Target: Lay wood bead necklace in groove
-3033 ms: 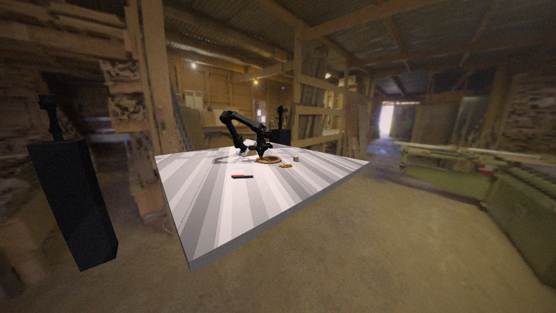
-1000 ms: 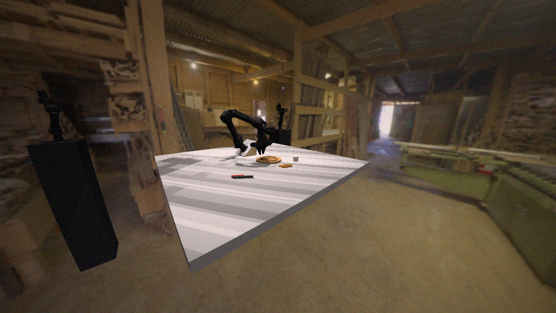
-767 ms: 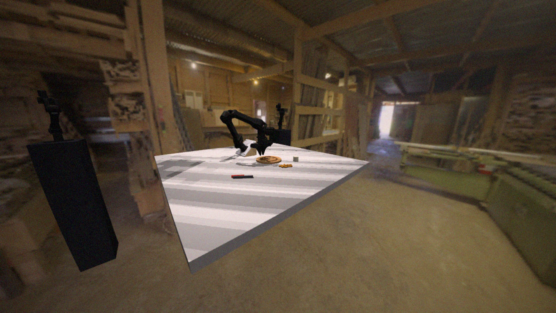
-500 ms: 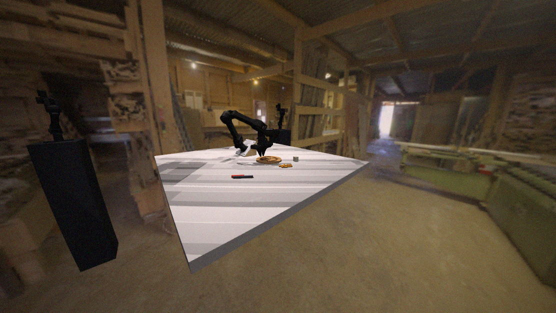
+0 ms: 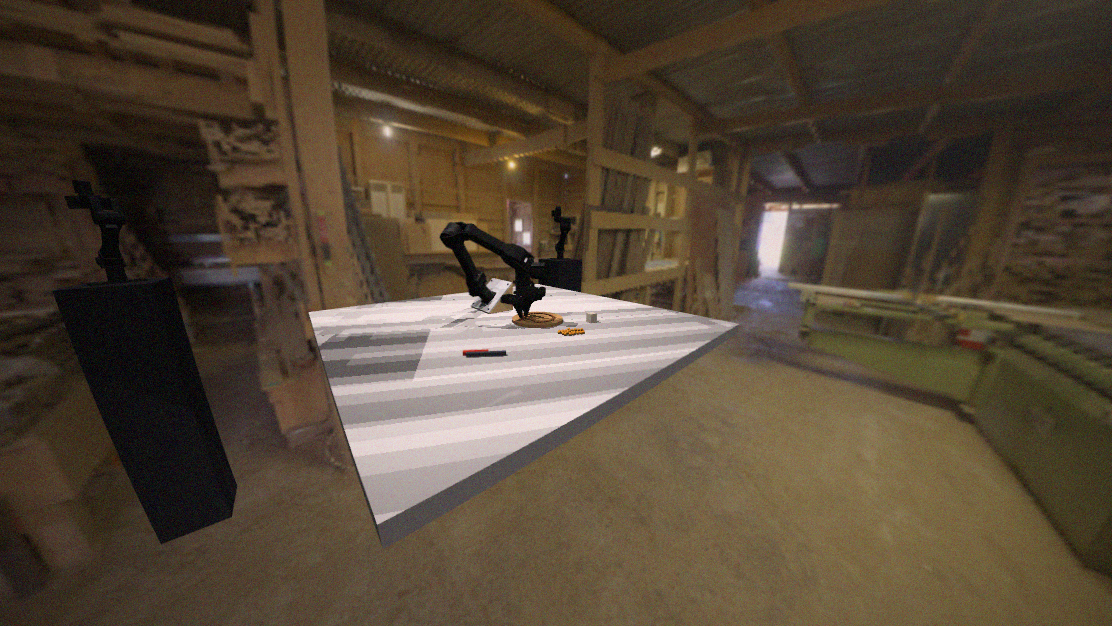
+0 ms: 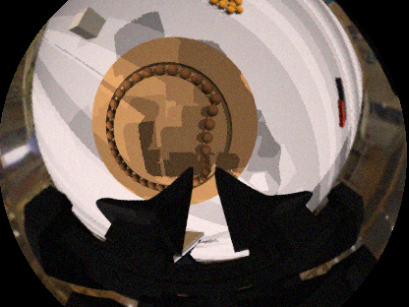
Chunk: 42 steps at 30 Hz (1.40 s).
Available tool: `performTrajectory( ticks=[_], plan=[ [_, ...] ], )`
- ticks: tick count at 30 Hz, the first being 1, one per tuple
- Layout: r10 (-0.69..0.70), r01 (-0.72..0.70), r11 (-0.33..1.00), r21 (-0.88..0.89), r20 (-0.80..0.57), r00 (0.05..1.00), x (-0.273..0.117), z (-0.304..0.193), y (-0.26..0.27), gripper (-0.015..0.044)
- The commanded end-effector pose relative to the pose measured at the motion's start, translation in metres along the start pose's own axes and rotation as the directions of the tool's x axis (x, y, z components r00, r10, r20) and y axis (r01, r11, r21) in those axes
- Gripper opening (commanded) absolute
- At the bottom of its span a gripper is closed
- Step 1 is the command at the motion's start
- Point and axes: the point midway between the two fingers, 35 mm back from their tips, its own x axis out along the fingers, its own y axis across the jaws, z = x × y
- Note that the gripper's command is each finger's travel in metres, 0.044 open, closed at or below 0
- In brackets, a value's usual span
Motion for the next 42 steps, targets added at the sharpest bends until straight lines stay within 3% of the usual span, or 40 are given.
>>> performTrajectory(
  ticks=[1,3,42],
  plan=[
    [0.000,0.000,1.000,0.000,0.001,1.000,-0.0004,0.0002,0.0001,0.0041],
    [0.000,0.000,1.000,0.000,0.001,1.000,-0.0004,0.0002,0.0001,0.0000],
    [-0.005,0.005,1.000,-0.002,0.000,1.000,-0.0057,-0.0002,-0.0008,0.0000]
  ],
)
